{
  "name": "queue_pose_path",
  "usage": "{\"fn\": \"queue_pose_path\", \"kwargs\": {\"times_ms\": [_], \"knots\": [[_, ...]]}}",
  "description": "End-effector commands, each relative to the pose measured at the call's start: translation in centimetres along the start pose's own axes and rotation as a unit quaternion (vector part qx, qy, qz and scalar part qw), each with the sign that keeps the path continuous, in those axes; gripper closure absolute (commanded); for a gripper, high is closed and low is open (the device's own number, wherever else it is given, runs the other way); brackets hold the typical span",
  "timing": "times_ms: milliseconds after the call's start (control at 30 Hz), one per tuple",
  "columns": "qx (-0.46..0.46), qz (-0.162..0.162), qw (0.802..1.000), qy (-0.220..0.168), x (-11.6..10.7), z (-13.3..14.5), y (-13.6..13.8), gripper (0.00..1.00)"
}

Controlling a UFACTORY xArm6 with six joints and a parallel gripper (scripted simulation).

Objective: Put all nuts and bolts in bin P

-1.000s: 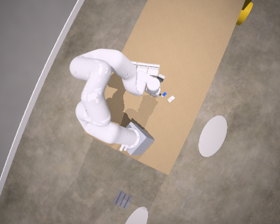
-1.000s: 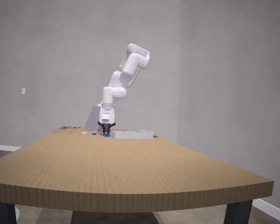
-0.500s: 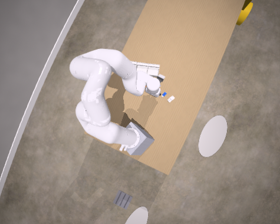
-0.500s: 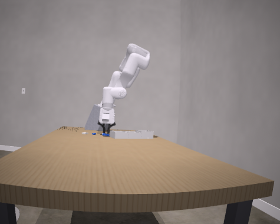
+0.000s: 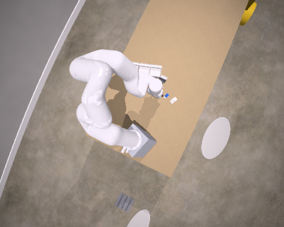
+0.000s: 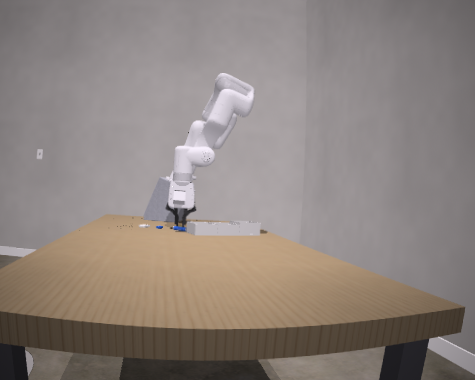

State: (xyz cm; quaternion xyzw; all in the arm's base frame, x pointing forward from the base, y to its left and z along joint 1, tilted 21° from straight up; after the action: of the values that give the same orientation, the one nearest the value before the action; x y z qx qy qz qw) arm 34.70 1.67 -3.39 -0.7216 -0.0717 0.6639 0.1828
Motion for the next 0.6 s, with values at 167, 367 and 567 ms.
{"fn": "queue_pose_path", "kwargs": {"times_ms": [167, 367, 567], "knots": [[0.000, 0.000, 1.000, 0.001, -3.2, -0.1, 0.0, 1.00], [0.000, 0.000, 1.000, 0.001, -4.5, -0.1, 0.0, 1.00], [0.000, 0.000, 1.000, 0.001, -5.5, -0.1, 0.0, 1.00]]}}
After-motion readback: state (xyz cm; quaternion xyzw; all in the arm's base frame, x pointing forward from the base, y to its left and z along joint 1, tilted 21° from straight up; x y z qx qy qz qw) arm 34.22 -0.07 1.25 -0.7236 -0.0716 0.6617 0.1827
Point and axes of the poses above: the point where the finger pads meet when closed, its own x axis out along the fingers, its own y axis across the jaws, z = x × y, the point moved 7 cm from there along -x, back along the fingers, and after that the axes turned 7 degrees about x, right-handed, at the moved point
